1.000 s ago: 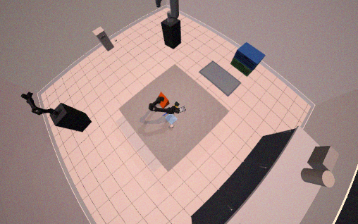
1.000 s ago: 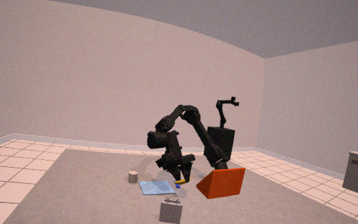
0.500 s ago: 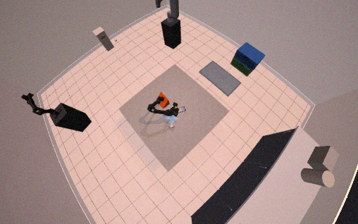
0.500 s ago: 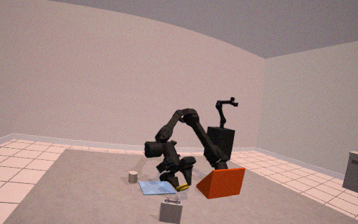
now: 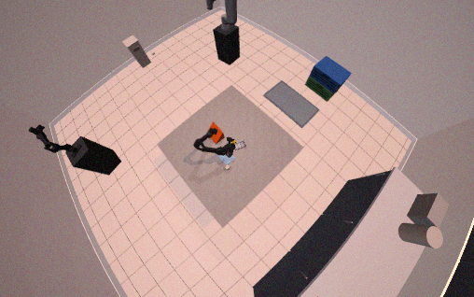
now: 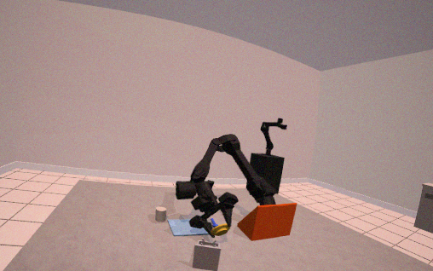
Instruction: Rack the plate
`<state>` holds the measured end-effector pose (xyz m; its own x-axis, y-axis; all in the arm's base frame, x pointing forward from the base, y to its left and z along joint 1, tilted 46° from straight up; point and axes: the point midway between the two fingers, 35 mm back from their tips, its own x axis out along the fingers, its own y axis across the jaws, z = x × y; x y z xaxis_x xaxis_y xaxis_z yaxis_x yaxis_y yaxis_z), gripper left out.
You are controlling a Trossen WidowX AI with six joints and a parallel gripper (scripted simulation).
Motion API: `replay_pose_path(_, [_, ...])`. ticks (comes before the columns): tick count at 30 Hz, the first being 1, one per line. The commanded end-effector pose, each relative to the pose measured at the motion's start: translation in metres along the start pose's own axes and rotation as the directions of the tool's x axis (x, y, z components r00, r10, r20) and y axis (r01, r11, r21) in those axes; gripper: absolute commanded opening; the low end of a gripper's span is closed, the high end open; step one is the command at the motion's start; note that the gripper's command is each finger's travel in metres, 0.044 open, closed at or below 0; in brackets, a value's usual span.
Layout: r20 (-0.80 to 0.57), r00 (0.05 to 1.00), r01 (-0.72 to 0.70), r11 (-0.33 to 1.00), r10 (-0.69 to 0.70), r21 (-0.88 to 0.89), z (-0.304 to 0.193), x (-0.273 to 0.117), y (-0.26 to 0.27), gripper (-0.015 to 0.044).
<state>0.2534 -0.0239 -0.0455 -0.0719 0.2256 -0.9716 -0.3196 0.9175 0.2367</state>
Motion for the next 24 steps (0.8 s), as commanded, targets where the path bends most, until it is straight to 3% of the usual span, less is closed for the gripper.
replay_pose_path(1, [0.058,0.998,-0.022,0.997,0.026,-0.069,-0.001,0.000,-0.002,0.0000])
replay_pose_path(12, [0.238,0.968,-0.005,0.953,0.081,-0.304,-0.004,0.000,-0.011,0.0000])
replay_pose_path(24, [0.431,0.896,0.150,0.842,0.106,-0.518,-0.009,-0.006,-0.020,0.0000])
